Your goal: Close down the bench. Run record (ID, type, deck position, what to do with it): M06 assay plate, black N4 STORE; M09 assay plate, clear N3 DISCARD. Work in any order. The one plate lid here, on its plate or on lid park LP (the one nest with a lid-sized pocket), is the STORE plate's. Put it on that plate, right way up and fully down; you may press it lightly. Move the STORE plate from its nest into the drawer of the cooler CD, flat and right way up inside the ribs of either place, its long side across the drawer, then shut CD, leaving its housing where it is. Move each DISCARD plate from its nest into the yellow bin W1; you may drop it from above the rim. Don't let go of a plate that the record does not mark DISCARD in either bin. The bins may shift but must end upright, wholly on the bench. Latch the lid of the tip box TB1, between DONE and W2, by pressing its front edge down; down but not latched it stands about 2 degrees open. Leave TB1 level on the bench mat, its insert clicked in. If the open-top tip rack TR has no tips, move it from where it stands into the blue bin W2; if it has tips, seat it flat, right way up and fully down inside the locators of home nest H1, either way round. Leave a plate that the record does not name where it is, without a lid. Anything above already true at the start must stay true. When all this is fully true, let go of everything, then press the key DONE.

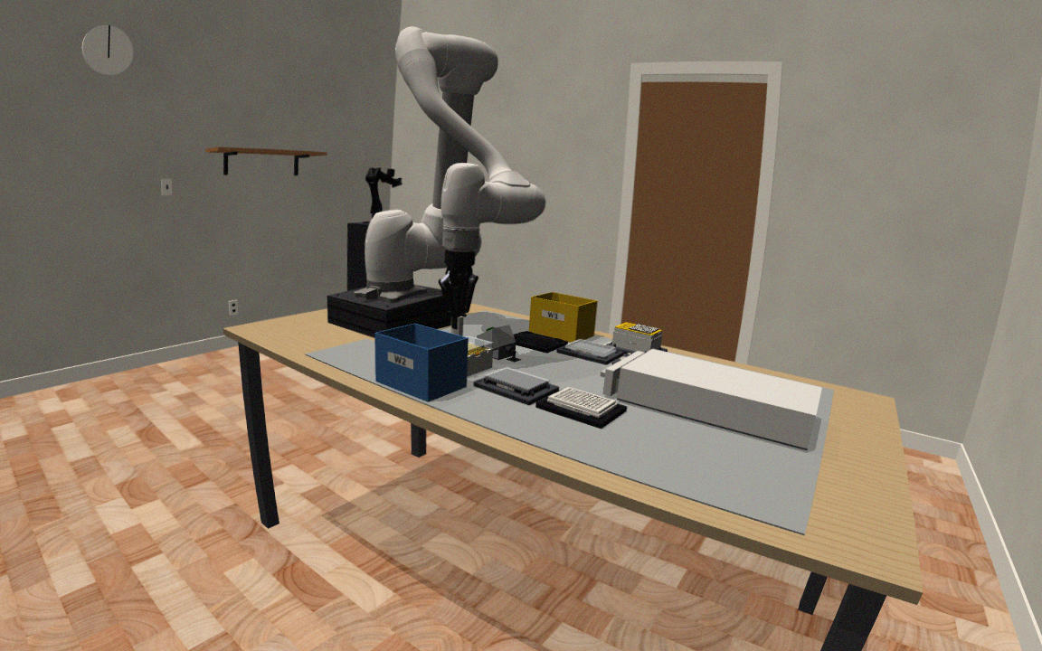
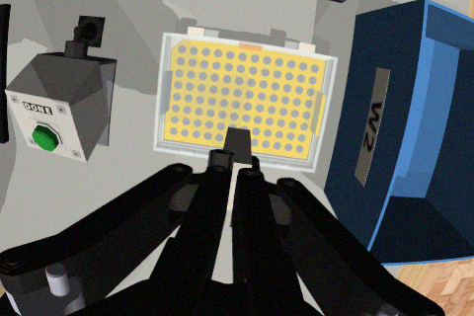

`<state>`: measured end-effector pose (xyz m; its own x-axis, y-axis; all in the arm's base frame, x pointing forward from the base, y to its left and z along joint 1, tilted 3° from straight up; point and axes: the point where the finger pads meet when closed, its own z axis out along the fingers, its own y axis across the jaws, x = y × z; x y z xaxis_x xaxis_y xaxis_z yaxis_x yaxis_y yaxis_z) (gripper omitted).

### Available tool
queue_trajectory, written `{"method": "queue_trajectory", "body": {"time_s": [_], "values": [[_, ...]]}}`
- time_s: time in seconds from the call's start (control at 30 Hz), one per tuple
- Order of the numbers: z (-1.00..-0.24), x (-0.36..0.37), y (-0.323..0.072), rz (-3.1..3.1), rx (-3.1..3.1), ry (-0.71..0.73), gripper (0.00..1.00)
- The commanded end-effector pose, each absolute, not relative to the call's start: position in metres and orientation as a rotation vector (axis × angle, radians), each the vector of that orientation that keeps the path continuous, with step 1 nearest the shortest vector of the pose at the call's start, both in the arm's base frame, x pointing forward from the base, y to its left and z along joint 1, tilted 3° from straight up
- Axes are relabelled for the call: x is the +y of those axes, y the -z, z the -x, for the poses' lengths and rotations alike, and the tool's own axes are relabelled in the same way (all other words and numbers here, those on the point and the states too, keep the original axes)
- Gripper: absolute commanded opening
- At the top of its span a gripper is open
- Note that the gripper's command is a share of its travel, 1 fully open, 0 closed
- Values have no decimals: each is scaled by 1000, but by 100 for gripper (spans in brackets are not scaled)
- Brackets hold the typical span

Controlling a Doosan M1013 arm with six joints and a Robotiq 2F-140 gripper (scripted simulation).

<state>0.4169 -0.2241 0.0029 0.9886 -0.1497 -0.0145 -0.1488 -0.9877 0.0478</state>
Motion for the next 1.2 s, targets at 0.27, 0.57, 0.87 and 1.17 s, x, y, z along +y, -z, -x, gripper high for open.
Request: {"method": "queue_trajectory", "body": {"time_s": [0.27, 0.57, 0.87, 1.17], "values": [[-417, -224, -3, -3086, -232, 28, 0], [-417, -223, -17, -3086, -232, 28, 0], [-418, -223, -35, -3086, -232, 28, 0], [-418, -222, -49, -3086, -232, 28, 0]]}}
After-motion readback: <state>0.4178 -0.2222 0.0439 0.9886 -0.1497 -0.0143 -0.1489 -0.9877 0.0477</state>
